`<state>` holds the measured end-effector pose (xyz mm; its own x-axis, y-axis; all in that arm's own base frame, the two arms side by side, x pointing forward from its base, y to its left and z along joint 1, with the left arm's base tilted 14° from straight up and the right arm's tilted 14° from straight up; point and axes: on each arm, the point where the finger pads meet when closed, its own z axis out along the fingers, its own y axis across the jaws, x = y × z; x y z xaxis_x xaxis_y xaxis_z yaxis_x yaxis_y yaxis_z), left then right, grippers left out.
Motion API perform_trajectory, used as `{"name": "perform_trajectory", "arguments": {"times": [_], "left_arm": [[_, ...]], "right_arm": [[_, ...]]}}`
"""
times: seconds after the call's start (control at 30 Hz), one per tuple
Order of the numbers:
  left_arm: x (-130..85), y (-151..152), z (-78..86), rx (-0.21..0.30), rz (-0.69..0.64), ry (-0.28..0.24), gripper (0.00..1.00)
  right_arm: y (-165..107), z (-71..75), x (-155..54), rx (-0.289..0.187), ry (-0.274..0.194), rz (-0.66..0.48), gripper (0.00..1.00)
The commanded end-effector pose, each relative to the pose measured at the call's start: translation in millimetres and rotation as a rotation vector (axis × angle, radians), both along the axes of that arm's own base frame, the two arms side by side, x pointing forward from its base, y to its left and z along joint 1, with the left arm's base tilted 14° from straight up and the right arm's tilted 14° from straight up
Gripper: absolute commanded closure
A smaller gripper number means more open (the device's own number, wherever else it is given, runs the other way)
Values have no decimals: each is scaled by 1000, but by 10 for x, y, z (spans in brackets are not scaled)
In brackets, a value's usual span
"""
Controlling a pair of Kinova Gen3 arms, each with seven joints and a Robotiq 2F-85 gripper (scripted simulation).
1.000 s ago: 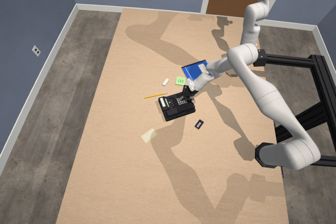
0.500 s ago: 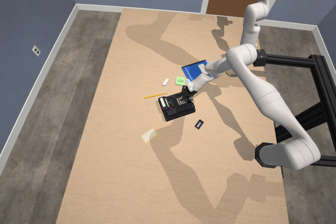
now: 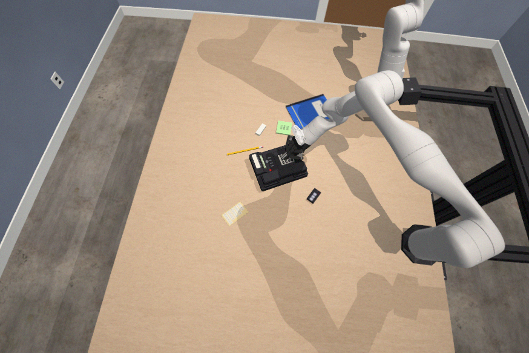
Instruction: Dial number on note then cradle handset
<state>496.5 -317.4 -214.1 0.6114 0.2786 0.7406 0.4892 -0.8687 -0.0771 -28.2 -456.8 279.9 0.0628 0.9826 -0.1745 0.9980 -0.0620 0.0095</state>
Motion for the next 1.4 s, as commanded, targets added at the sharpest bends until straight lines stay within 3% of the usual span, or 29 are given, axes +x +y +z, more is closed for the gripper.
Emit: {"name": "perform_trajectory", "arguments": {"times": [0.0, 1.17, 1.37], "left_arm": [[7, -11, 11, -2, -1, -2, 985], [13, -4, -27, -2, -1, -2, 985], [3, -15, 33, -2, -1, -2, 985]], "right_arm": [[-2, 8, -3, -2, 0, 0, 2], [-2, 8, -3, -2, 0, 0, 2], [-2, 8, -3, -2, 0, 0, 2]]}}
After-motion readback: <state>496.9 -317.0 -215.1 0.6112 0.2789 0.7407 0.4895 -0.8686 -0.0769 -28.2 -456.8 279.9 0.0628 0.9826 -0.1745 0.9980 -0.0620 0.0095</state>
